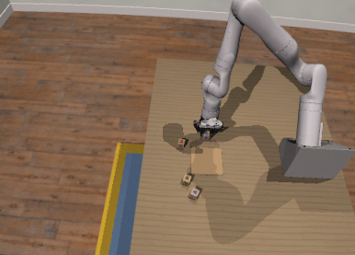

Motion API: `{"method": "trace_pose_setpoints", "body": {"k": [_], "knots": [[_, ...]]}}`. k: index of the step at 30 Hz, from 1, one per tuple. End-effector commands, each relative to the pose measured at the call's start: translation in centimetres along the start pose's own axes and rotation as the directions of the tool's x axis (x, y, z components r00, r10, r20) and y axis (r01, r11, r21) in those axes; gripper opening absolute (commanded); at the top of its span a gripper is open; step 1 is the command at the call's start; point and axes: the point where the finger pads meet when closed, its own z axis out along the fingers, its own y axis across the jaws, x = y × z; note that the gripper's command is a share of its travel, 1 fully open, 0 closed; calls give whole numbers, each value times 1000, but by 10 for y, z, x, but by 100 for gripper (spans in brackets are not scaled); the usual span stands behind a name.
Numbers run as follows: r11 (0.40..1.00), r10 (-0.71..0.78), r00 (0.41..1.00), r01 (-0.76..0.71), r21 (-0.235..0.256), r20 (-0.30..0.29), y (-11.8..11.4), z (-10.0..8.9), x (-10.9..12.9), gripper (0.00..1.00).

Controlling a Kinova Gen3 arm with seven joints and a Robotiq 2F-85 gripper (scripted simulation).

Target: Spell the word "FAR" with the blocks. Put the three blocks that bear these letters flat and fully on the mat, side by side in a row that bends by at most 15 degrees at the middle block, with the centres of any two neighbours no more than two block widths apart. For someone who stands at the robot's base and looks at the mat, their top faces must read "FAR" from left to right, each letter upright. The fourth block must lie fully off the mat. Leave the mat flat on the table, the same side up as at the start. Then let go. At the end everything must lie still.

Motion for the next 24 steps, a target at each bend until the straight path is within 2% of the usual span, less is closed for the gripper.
{"method": "trace_pose_setpoints", "body": {"k": [1, 24], "knots": [[1000, 9, 1000, -9, -3, -1, 2, 1, -1, 26], [1000, 22, 1000, -22, -1, 0, -1, 1, -2, 26]]}}
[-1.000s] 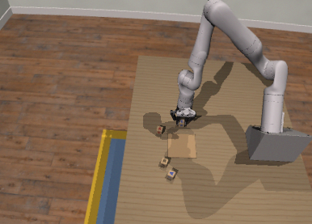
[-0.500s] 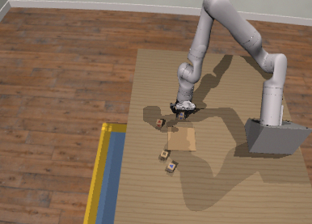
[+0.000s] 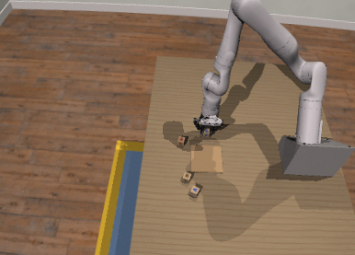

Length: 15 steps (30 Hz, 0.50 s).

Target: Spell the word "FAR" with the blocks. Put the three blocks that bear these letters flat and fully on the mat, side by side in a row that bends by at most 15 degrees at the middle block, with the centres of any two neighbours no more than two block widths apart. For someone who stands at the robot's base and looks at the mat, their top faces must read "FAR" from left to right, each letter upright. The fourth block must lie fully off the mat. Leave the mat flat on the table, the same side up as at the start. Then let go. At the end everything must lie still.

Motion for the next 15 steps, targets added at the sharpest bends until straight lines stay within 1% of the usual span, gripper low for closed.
{"method": "trace_pose_setpoints", "body": {"k": [1, 15], "knots": [[1000, 8, 1000, -8, -1, 0, -1, 1, 0, 26], [1000, 10, 1000, -10, -1, 0, -1, 1, 1, 26]]}}
